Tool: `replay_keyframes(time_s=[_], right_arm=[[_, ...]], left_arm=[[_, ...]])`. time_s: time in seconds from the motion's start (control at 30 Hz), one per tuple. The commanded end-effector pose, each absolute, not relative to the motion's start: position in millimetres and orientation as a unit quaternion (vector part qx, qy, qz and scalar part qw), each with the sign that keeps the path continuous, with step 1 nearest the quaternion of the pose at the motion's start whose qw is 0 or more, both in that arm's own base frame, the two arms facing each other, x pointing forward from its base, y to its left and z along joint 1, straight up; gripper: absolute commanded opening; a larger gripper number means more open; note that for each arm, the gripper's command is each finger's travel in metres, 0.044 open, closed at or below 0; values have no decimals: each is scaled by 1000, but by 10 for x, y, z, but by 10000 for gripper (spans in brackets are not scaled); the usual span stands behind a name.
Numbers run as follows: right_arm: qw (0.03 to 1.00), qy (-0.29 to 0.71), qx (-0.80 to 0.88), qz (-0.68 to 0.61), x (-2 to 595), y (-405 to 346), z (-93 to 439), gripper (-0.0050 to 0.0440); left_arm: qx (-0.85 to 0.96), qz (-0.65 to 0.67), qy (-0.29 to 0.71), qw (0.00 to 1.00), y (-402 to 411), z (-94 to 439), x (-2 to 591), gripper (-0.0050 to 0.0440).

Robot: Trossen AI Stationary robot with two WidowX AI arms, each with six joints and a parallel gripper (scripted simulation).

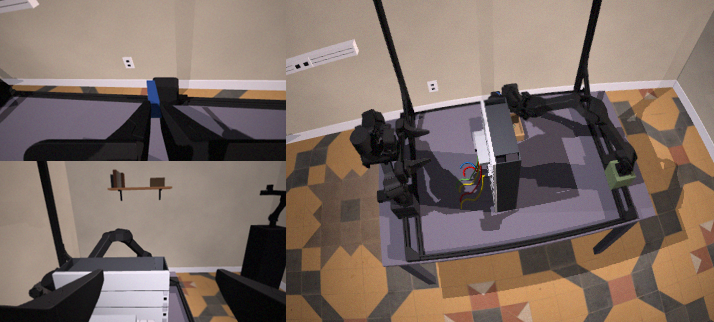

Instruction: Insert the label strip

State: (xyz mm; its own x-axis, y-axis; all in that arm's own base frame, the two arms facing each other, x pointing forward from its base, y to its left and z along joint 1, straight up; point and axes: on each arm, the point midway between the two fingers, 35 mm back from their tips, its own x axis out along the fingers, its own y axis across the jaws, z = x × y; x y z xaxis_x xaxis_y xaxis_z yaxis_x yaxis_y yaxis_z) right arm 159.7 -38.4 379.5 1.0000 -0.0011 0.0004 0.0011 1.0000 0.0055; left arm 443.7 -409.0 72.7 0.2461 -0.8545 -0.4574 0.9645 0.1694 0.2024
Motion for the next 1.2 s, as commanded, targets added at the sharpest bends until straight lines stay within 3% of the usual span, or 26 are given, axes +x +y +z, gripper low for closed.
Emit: replay_keyframes(time_s=[0.0, 1.17], right_arm=[[1000, -1, -2, 0, 1593, -372, 3821, 440], [1000, -1, -2, 0, 1593, -372, 3821, 440]], left_arm=[[237, -603, 83, 757, -4080, 989, 4446, -50], [312, -622, -82, 714, -3969, 1119, 4381, -50]])
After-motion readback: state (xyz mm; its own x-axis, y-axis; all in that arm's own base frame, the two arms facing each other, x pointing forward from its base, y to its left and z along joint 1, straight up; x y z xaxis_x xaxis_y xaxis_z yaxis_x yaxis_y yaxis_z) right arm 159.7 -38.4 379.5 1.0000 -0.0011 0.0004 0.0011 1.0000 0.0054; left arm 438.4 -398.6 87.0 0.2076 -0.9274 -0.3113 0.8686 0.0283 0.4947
